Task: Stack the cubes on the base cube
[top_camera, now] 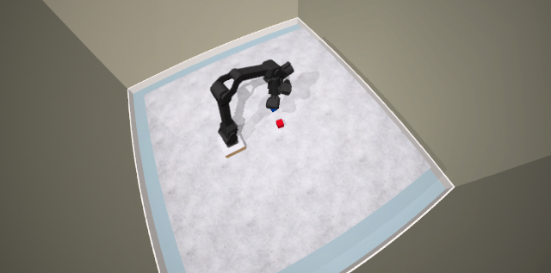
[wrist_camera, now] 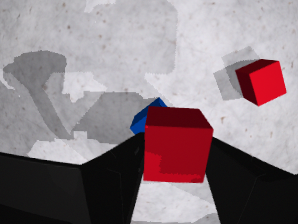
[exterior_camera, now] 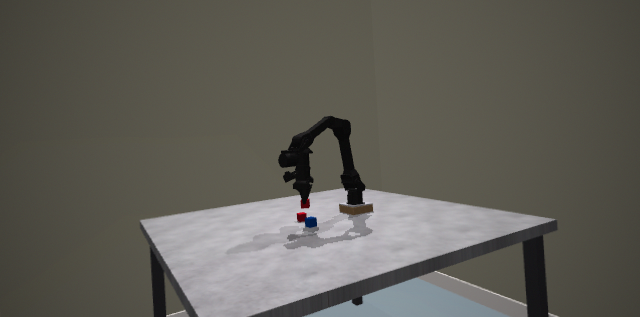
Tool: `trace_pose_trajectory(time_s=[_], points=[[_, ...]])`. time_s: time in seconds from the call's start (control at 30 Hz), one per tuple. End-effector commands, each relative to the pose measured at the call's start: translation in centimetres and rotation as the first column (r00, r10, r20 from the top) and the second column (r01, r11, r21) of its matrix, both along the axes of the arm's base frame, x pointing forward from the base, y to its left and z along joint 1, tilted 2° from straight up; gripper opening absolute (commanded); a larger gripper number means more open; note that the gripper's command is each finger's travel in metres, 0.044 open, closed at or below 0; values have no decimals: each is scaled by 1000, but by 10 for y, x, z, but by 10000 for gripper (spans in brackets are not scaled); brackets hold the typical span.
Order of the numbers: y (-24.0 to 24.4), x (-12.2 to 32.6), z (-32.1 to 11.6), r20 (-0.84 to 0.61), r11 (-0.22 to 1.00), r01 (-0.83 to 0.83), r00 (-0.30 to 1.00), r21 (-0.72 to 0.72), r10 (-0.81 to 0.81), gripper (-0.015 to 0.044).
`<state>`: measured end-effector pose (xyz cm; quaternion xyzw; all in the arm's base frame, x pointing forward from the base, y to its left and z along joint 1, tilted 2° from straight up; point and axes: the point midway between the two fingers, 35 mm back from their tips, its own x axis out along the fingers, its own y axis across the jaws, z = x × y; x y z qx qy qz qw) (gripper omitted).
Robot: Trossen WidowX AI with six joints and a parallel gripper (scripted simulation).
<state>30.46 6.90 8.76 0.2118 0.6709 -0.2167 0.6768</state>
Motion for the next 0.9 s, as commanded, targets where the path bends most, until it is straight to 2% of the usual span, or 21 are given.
trace_pose_trajectory(time_s=[0.0, 0.43, 0.87], points=[[7, -6, -3, -4, 1000, 13, 1000, 0, -13, 105], [31, -23, -11, -6, 999, 53, 999, -3, -53, 105], [32, -24, -17, -6, 998, 56, 998, -3, -56, 105]])
